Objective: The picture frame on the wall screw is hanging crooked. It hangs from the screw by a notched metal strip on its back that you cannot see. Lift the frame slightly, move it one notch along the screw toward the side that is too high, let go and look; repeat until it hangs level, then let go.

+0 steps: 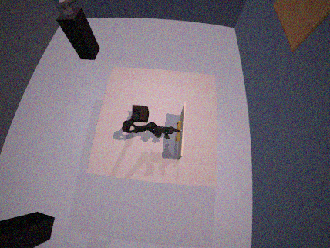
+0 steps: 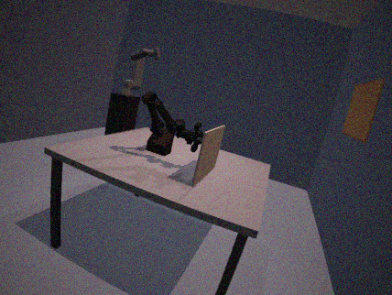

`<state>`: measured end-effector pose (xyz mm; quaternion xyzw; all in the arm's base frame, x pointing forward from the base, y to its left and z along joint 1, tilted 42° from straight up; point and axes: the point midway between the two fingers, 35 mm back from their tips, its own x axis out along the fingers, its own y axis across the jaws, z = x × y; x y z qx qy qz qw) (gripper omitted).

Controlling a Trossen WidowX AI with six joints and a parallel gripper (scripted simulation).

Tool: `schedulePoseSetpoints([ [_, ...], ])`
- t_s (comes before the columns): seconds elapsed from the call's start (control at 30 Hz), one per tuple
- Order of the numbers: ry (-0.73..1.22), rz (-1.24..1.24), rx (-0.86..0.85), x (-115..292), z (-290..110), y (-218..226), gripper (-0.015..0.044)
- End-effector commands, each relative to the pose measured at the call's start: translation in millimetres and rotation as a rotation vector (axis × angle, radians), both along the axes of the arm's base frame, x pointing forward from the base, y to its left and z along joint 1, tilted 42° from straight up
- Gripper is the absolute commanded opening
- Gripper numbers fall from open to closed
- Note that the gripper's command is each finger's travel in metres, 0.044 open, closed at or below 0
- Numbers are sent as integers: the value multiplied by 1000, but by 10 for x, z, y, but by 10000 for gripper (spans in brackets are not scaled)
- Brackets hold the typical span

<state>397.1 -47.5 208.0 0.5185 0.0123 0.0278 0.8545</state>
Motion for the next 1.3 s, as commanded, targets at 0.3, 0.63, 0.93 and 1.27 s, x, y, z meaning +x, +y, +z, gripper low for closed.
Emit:
schedulePoseSetpoints([
  [0.3,-10,6,-5,3,18,7,0],
  [0.63,-10,6,-5,3,22,19,0],
  [0.93,-10,6,-5,3,2,17,0],
  [1.27,-10,6,-5,2,4,31,0],
])
